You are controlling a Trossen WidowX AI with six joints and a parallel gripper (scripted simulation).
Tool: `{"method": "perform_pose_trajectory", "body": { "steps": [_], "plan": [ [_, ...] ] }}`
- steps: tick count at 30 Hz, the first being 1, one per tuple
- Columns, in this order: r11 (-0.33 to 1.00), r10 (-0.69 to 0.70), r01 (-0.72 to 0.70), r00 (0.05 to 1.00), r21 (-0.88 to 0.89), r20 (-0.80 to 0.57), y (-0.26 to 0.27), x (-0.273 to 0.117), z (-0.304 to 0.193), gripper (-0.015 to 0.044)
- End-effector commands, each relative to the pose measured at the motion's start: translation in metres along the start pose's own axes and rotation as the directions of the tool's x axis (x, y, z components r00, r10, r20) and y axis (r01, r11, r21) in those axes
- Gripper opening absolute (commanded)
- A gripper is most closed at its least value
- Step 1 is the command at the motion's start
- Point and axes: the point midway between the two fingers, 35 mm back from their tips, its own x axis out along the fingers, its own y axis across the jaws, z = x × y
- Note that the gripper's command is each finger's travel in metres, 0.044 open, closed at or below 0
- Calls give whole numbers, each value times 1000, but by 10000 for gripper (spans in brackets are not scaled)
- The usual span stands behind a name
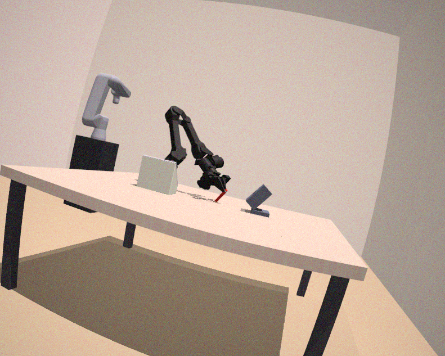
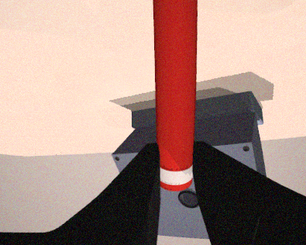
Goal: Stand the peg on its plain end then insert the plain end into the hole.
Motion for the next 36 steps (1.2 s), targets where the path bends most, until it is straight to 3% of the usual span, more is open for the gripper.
{"method": "perform_pose_trajectory", "body": {
  "steps": [1,36],
  "plan": [
    [1000,-2,2,999,5,-37,0,-3,1,51],
    [1000,2,1,943,8,-332,1,-21,16,51]
  ]
}}
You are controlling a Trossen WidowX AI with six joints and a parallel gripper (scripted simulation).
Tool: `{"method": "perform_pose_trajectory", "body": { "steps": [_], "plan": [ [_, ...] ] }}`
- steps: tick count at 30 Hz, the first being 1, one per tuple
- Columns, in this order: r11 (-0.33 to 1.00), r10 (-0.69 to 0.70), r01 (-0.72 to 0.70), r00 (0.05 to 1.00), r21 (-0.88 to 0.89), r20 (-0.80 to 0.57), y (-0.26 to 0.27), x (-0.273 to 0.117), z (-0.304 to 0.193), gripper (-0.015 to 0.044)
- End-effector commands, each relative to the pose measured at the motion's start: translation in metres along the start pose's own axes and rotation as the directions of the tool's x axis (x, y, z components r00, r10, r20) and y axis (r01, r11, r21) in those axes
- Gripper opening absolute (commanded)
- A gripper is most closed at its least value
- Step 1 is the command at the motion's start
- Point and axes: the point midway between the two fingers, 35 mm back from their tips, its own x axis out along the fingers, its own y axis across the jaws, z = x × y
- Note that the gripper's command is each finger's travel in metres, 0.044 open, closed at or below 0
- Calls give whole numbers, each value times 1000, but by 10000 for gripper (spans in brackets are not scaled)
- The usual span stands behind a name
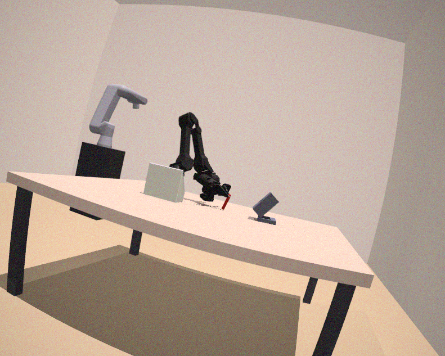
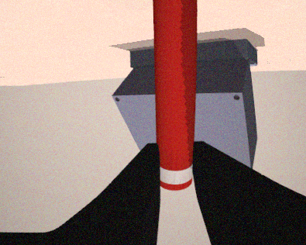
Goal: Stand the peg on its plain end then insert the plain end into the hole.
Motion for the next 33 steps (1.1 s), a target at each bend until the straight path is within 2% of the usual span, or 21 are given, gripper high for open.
{"method": "perform_pose_trajectory", "body": {
  "steps": [1,7,33],
  "plan": [
    [1000,1,-1,999,0,-37,0,-2,1,51],
    [1000,2,-2,996,1,-89,0,-6,3,51],
    [1000,3,-4,998,-9,-68,1,-7,7,51]
  ]
}}
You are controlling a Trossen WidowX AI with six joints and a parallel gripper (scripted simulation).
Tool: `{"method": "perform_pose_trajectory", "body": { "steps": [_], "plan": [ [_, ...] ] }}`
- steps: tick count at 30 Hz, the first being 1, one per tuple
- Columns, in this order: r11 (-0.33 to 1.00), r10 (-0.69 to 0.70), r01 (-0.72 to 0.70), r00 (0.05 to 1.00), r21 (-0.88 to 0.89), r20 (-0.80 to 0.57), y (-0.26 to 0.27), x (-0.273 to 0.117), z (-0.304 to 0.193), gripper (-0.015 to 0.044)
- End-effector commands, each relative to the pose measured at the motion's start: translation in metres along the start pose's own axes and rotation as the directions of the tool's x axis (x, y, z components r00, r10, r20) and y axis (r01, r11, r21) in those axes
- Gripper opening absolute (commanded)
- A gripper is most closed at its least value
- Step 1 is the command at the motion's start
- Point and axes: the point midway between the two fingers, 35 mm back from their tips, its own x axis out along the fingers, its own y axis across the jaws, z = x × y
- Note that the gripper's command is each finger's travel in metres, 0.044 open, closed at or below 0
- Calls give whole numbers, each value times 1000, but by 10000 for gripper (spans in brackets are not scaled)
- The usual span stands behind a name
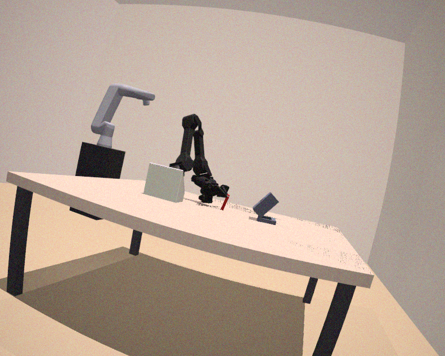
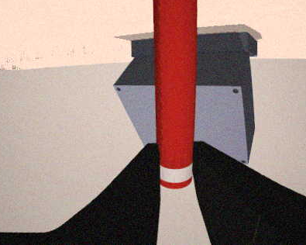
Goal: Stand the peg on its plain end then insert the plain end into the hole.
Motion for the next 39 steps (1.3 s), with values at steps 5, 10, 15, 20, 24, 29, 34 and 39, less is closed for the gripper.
{"method": "perform_pose_trajectory", "body": {
  "steps": [5,10,15,20,24,29,34,39],
  "plan": [
    [1000,1,-1,1000,1,-2,0,-2,2,51],
    [1000,1,-1,1000,3,-8,0,-3,3,51],
    [1000,2,-2,1000,5,-16,0,-3,4,51],
    [1000,3,-3,1000,7,-25,1,-4,4,51],
    [1000,3,-3,999,9,-33,1,-5,5,51],
    [1000,4,-4,999,12,-43,1,-4,3,56],
    [1000,4,-4,999,13,-45,1,-5,3,130],
    [1000,4,-4,999,13,-45,1,-5,3,130]
  ]
}}
